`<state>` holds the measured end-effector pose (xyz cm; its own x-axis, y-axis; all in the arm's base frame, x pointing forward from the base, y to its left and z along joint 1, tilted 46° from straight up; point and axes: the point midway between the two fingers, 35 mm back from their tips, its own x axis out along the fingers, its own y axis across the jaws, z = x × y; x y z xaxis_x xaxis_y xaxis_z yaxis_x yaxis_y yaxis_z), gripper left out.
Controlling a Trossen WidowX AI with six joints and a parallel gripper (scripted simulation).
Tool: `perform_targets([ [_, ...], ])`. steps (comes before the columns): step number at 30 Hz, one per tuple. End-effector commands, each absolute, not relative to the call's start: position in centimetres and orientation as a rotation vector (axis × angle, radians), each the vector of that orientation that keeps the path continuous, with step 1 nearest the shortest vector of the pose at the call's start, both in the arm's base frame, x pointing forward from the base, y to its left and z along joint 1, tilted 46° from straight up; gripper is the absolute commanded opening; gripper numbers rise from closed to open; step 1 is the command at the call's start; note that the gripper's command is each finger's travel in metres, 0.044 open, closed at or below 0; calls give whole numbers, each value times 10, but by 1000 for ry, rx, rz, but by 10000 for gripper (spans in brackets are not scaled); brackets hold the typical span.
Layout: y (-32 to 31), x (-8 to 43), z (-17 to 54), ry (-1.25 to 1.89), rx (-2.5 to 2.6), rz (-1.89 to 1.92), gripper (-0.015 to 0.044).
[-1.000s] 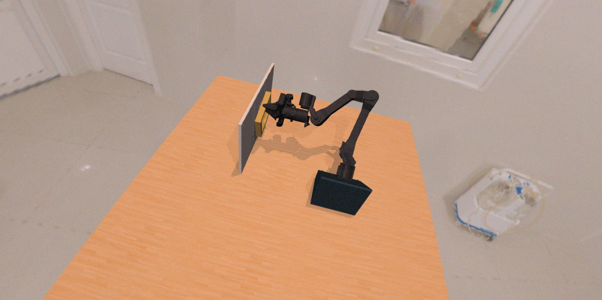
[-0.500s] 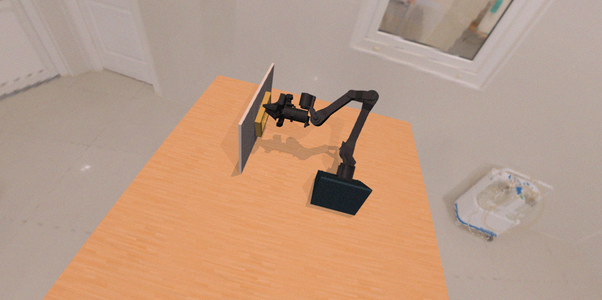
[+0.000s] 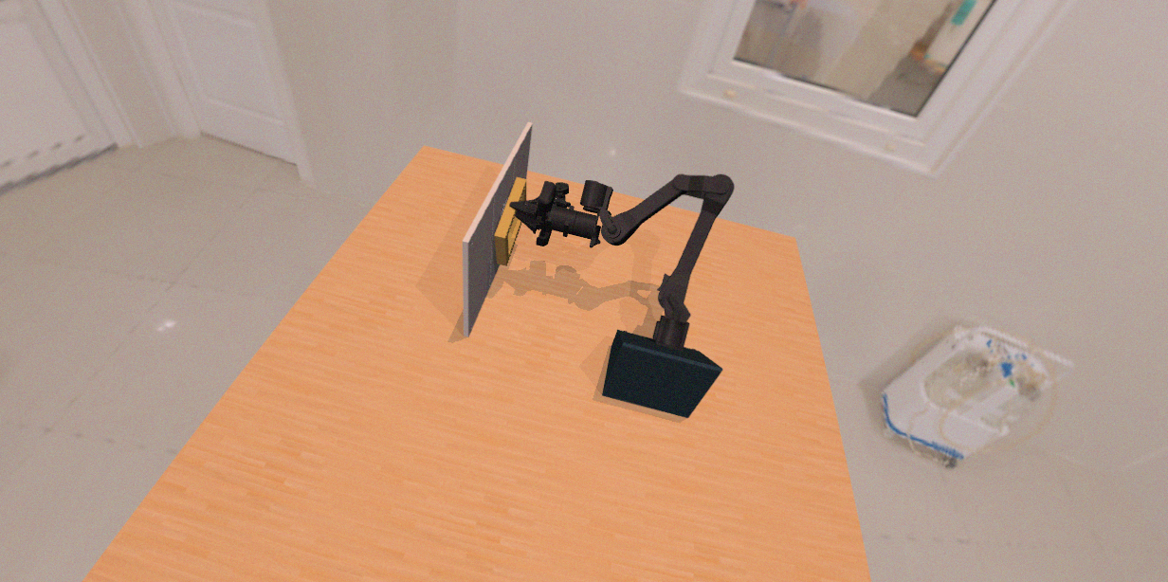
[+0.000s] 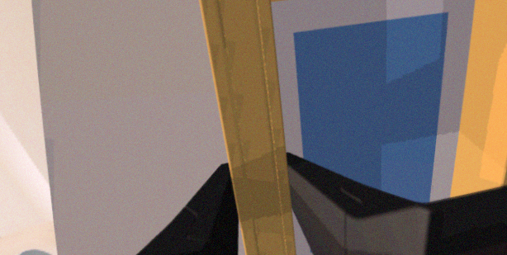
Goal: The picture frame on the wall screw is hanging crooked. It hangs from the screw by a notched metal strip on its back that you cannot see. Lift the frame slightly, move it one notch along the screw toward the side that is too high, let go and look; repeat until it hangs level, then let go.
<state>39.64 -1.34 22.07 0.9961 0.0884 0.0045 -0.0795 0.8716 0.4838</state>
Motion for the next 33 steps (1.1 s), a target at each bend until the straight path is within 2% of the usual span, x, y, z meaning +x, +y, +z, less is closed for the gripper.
perform_targets([
  [1, -12, 396, 220, 20, 508, 98, 0],
  [33, -14, 397, 220, 24, 599, 92, 0],
])
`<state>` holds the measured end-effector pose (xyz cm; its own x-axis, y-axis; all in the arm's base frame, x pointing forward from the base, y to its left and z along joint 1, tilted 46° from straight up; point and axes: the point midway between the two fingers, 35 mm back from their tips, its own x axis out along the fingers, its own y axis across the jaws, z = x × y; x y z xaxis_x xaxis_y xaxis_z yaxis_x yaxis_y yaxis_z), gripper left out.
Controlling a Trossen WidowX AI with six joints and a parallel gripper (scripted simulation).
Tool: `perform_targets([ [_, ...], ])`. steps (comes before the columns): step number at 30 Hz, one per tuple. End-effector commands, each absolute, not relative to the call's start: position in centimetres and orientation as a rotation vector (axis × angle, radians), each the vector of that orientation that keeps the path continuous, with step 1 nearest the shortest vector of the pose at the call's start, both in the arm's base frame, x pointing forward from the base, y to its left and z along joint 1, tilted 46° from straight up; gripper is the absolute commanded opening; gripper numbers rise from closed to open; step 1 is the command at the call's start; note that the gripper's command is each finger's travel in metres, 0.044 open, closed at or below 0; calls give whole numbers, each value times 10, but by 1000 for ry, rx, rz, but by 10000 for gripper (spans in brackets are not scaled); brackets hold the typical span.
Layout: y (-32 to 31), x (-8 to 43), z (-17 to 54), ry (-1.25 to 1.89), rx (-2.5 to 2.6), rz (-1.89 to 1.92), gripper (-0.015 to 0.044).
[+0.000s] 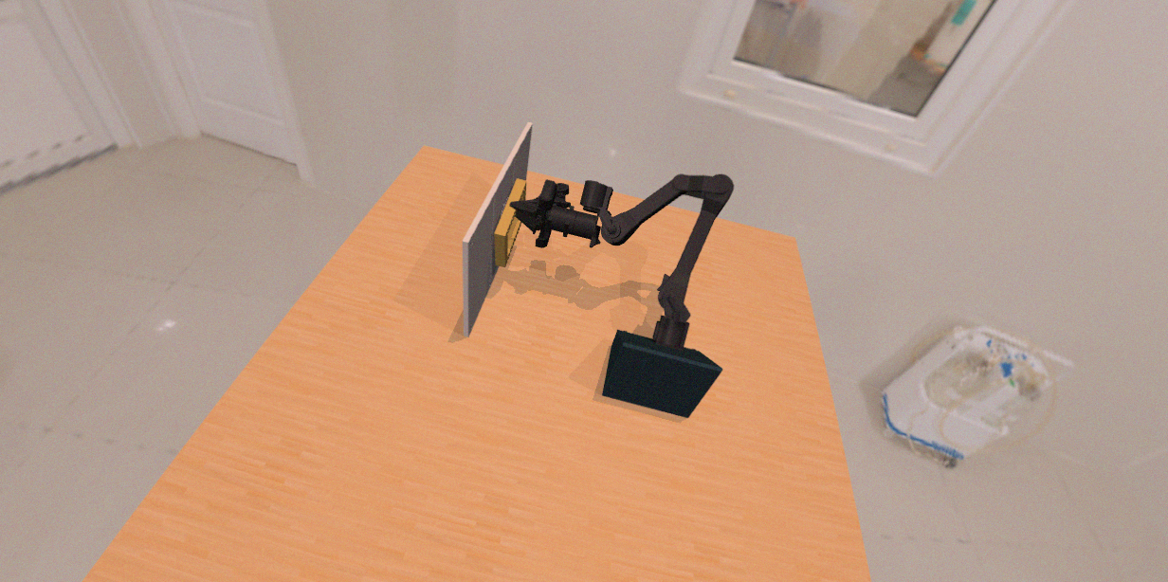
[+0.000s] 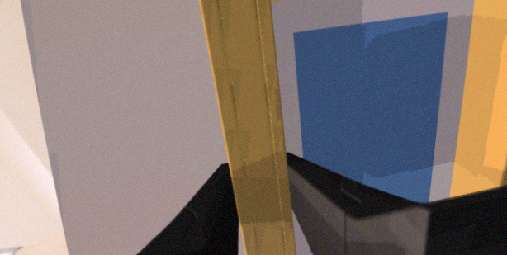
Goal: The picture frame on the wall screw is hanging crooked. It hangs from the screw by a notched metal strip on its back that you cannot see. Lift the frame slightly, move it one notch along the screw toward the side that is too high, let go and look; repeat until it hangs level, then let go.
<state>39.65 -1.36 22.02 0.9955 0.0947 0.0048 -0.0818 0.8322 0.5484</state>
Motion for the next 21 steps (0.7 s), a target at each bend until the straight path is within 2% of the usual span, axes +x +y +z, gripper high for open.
perform_targets([
  [1, -14, 397, 220, 24, 599, 92, 0],
  [21, -14, 397, 221, 29, 703, 92, 0],
])
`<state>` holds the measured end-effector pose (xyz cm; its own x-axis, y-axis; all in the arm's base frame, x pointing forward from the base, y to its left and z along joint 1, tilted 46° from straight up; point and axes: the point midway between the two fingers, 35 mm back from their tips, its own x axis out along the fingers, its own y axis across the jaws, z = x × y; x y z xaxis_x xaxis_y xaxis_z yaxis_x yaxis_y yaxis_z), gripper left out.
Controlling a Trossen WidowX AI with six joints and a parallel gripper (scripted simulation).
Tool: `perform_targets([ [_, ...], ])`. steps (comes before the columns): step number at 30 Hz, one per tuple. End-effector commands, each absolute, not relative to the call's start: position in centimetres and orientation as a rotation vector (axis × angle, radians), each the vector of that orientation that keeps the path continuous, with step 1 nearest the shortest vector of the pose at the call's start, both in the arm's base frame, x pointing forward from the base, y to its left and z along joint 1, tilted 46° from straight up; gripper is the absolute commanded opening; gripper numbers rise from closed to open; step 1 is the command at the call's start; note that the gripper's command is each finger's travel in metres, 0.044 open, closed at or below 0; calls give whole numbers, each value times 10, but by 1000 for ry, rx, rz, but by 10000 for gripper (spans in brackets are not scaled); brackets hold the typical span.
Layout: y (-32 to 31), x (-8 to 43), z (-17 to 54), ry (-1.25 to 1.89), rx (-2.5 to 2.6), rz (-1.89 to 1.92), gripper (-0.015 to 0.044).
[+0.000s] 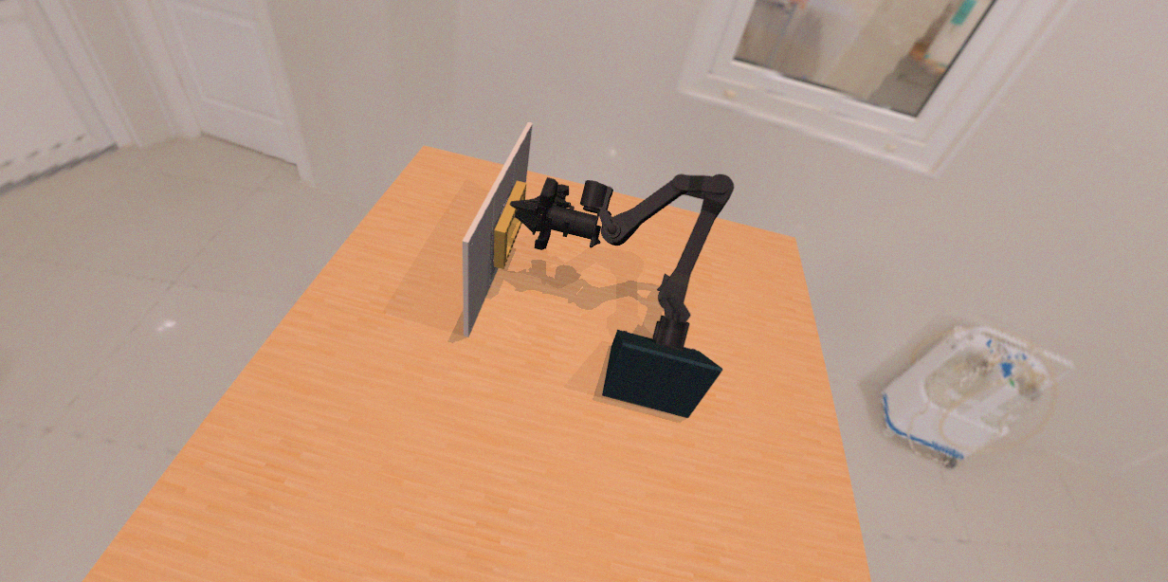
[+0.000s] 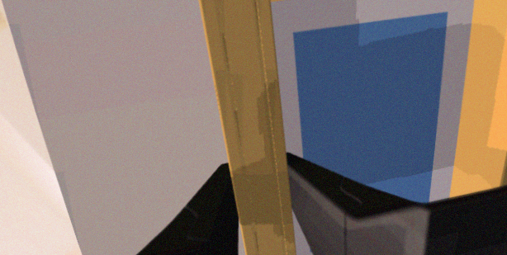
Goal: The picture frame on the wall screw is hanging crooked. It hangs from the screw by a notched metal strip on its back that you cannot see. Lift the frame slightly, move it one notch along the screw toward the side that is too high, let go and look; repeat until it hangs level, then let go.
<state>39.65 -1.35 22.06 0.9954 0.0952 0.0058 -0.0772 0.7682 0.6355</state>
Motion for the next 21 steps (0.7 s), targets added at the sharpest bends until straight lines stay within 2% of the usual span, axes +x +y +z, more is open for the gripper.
perform_targets([
  [1, -14, 397, 221, 29, 703, 92, 0],
  [17, -14, 397, 221, 34, 794, 91, 0],
  [21, -14, 396, 221, 32, 775, 93, 105],
])
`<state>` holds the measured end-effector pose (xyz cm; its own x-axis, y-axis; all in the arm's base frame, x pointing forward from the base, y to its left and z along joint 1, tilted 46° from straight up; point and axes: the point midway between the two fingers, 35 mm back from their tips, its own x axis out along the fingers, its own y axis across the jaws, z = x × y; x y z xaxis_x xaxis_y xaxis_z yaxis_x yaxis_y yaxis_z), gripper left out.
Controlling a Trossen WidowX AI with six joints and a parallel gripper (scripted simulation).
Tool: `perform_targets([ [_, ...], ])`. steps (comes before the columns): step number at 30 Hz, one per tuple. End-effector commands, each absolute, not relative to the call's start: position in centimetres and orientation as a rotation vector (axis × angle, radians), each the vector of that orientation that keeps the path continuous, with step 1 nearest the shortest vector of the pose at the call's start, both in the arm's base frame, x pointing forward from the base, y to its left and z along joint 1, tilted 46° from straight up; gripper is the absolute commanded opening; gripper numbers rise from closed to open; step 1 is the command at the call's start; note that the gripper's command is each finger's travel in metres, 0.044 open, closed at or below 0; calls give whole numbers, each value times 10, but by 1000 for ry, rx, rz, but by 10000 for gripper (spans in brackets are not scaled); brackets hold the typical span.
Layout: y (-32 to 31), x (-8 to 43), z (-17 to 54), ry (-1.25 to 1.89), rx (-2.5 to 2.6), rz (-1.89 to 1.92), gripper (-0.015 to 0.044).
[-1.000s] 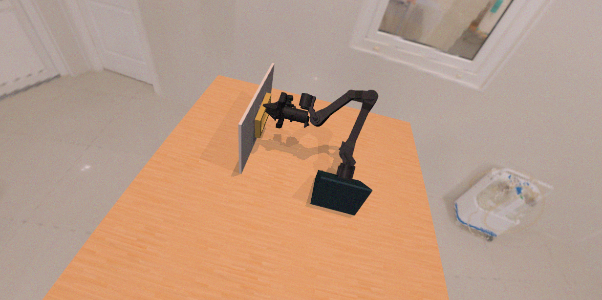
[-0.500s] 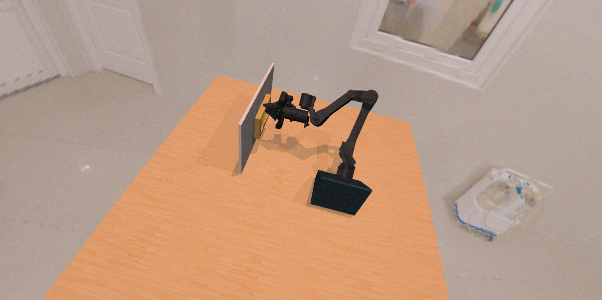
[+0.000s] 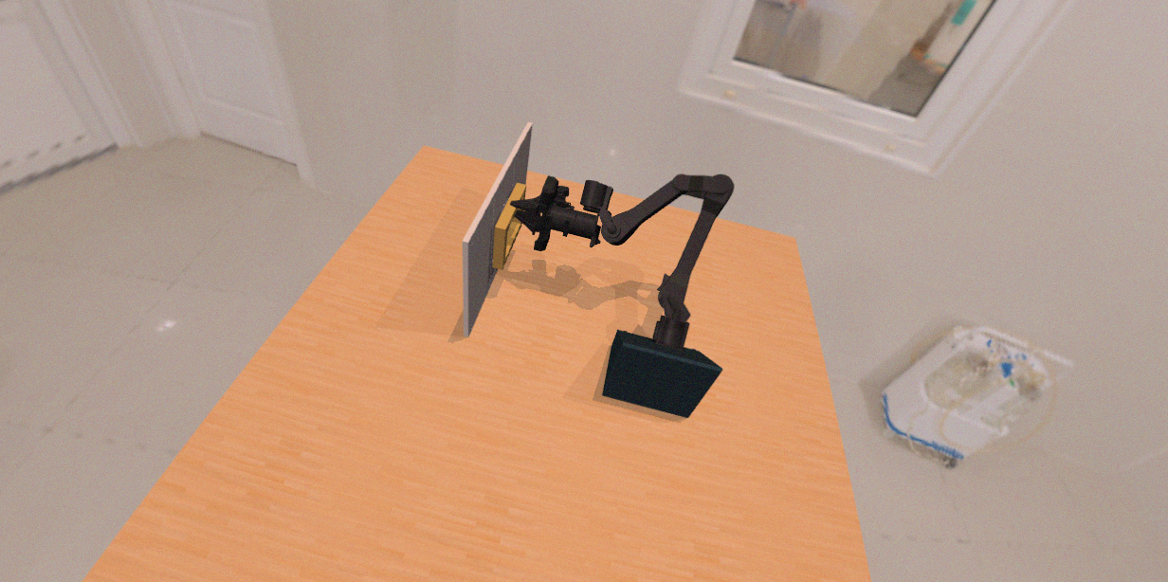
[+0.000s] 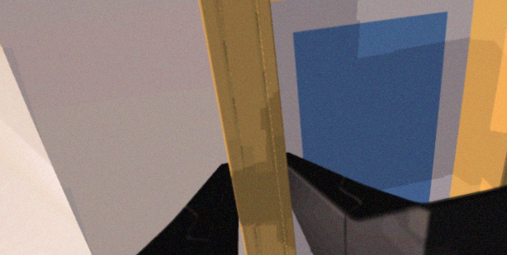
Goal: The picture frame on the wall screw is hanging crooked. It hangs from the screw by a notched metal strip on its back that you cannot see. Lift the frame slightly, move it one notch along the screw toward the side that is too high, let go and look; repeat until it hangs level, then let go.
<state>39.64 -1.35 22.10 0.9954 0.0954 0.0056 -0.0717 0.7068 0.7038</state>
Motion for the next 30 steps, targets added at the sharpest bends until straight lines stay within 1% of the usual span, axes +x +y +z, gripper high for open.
perform_targets([
  [1, -14, 396, 221, 32, 775, 93, 131],
  [6, -14, 396, 221, 32, 775, 93, 260],
  [11, -15, 390, 222, 31, 759, 93, 260],
  [21, -27, 303, 219, 26, 522, 96, 260],
  [25, -27, 298, 217, 25, 506, 96, 260],
  [26, -28, 303, 223, 15, 525, 93, 260],
  [30, -19, 285, 230, 16, 497, 94, 260],
])
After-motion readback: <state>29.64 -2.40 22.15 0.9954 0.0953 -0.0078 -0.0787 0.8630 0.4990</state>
